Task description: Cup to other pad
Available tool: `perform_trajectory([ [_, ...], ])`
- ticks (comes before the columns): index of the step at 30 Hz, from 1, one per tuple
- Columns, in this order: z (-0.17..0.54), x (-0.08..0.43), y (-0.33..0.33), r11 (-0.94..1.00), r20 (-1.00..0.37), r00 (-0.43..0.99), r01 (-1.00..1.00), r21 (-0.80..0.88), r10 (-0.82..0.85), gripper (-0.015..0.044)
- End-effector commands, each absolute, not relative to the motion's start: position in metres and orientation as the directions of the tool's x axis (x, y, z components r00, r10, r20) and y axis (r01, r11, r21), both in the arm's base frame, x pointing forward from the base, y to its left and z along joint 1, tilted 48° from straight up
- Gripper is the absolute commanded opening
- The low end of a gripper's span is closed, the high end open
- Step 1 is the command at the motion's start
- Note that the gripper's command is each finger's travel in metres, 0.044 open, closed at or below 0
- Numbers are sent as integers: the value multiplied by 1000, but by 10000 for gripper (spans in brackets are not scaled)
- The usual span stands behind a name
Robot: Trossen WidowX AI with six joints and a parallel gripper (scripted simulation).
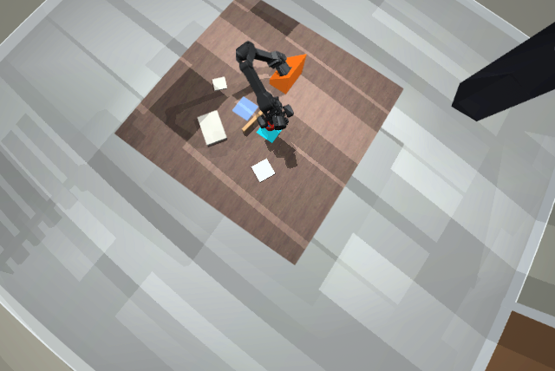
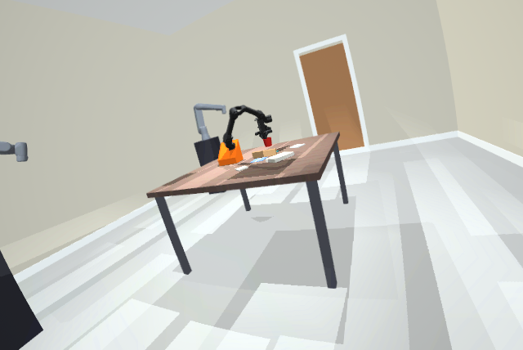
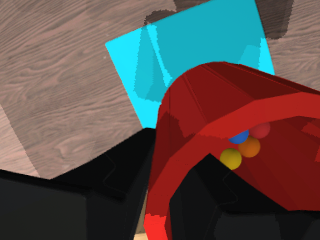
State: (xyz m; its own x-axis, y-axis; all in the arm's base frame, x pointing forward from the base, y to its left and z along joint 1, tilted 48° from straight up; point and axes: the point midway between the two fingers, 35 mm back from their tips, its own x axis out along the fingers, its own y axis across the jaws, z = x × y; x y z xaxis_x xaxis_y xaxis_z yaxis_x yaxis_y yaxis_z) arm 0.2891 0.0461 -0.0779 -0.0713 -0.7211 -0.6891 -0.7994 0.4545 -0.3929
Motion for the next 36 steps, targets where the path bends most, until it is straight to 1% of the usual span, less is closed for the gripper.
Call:
perform_trajectory([
  [1,-85,288,40,449,-684,-75,-805,-388,-726,0],
  [30,-119,283,3,448,-682,-75,-805,-390,-728,0],
  [36,-118,284,4,454,-685,-74,-800,-393,-724,0],
])
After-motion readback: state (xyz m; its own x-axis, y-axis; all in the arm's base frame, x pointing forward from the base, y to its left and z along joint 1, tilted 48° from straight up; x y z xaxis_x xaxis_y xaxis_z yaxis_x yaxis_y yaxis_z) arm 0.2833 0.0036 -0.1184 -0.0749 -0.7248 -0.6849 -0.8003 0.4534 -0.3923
